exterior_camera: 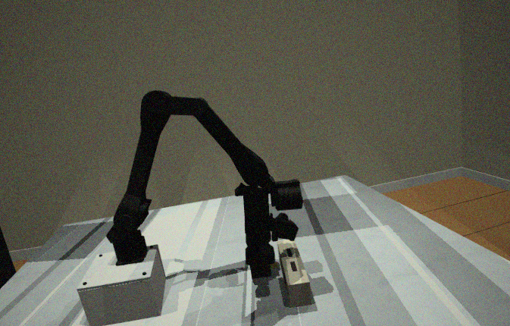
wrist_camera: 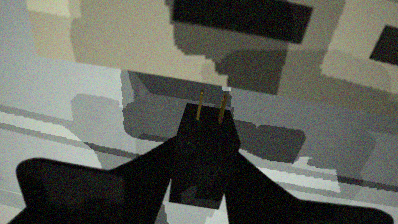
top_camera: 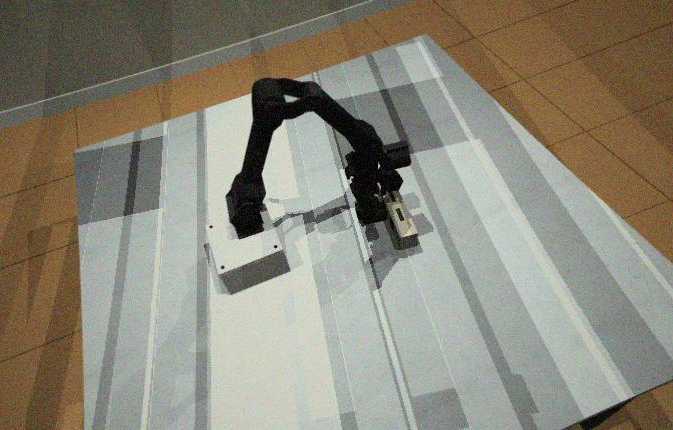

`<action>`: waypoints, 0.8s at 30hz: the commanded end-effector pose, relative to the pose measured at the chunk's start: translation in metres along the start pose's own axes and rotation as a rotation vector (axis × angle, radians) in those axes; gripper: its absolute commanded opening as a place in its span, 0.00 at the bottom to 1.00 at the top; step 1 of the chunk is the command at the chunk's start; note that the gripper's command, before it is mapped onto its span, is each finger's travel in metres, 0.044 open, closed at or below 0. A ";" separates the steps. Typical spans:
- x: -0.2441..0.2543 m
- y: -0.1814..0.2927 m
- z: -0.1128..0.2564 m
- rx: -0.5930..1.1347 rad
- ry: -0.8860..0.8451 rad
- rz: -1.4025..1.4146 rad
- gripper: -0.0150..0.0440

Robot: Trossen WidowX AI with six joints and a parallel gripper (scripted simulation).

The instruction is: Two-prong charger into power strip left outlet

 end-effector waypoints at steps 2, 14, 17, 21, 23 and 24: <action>-0.001 -0.001 0.001 0.000 0.004 0.004 0.25; -0.001 -0.003 0.001 0.000 0.004 0.004 0.25; -0.002 -0.004 0.001 0.000 0.004 0.004 0.25; -0.002 -0.005 0.001 -0.001 0.004 0.004 0.25; -0.002 -0.005 0.001 -0.001 0.004 0.004 0.25; -0.002 -0.005 0.001 -0.001 0.004 0.004 0.25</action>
Point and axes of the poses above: the point midway between the two fingers, 35 mm back from their tips, its own z axis back along the fingers, its own x axis across the jaws, y = z × x, the point moved 9 cm from there along z, back along the fingers, and after that the axes turned 9 degrees about z, right-handed, at the moved point
